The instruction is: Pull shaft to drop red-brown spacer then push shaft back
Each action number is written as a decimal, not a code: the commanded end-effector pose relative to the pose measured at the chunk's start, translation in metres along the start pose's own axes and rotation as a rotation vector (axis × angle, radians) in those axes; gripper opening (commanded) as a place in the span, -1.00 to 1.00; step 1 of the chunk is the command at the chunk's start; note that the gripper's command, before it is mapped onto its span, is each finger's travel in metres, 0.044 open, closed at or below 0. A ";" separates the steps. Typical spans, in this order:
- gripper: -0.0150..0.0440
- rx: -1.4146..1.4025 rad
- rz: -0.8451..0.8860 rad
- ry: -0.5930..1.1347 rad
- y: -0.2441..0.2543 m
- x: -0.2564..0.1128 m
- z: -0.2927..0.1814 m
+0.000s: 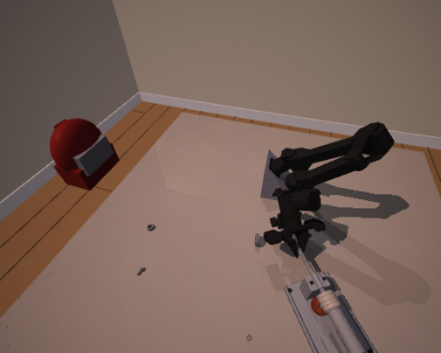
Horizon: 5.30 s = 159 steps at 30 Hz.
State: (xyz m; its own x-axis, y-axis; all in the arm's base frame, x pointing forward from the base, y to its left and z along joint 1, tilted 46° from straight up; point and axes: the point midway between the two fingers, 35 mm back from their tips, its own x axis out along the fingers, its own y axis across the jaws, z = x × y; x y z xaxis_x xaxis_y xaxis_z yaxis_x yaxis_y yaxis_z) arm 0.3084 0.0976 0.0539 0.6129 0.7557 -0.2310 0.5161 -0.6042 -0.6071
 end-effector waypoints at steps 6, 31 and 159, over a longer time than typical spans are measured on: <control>-0.49 -0.004 0.001 0.008 0.001 0.004 -0.007; -0.49 -0.004 0.001 0.008 0.001 0.009 -0.013; -0.49 -0.005 0.000 0.010 0.000 0.037 -0.041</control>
State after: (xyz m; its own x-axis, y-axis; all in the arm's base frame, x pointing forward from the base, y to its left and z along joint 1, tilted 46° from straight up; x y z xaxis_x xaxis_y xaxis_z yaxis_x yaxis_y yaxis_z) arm 0.3519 0.1156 0.0742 0.6111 0.7582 -0.2273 0.5213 -0.6016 -0.6052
